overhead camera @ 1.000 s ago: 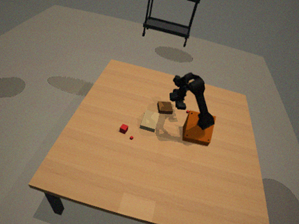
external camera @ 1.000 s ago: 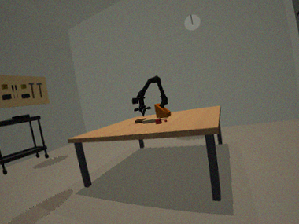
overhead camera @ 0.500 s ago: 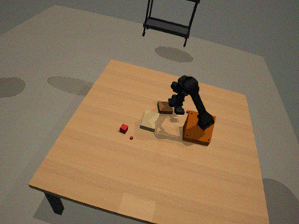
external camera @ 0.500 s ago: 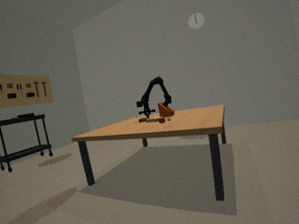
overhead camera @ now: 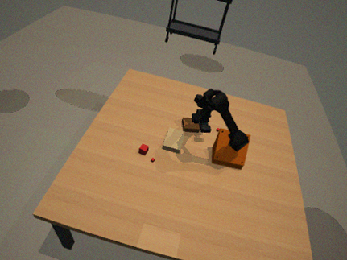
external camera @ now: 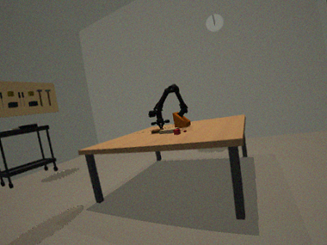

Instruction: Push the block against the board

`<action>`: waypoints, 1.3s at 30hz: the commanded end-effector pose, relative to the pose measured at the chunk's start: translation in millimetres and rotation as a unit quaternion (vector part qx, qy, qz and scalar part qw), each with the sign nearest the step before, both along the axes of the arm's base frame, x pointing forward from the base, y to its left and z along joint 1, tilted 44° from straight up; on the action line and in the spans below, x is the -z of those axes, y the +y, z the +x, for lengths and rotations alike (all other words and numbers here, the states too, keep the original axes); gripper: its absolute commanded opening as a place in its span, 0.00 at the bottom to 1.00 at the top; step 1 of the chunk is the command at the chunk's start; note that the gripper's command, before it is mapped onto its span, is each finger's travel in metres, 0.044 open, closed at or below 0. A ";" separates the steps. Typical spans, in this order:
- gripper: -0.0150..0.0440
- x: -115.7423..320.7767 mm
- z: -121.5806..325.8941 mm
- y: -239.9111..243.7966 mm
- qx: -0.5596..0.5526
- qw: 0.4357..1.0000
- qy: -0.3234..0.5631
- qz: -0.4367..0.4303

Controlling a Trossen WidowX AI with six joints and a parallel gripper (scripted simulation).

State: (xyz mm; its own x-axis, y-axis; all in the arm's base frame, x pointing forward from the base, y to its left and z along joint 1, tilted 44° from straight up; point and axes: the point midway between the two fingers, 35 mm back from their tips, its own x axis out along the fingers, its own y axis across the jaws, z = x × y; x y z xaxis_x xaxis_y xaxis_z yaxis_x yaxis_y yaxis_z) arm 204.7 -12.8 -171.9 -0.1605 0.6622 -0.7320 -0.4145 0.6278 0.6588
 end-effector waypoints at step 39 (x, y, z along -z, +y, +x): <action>0.25 -4.1 46.9 15.2 -0.001 1.000 -0.005 0.002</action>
State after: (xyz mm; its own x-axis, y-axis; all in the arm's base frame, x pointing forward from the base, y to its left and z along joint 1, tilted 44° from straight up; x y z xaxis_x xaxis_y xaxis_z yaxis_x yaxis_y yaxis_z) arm 255.4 3.8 -166.2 -0.1528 0.6630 -0.7328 -0.4211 0.6272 0.6552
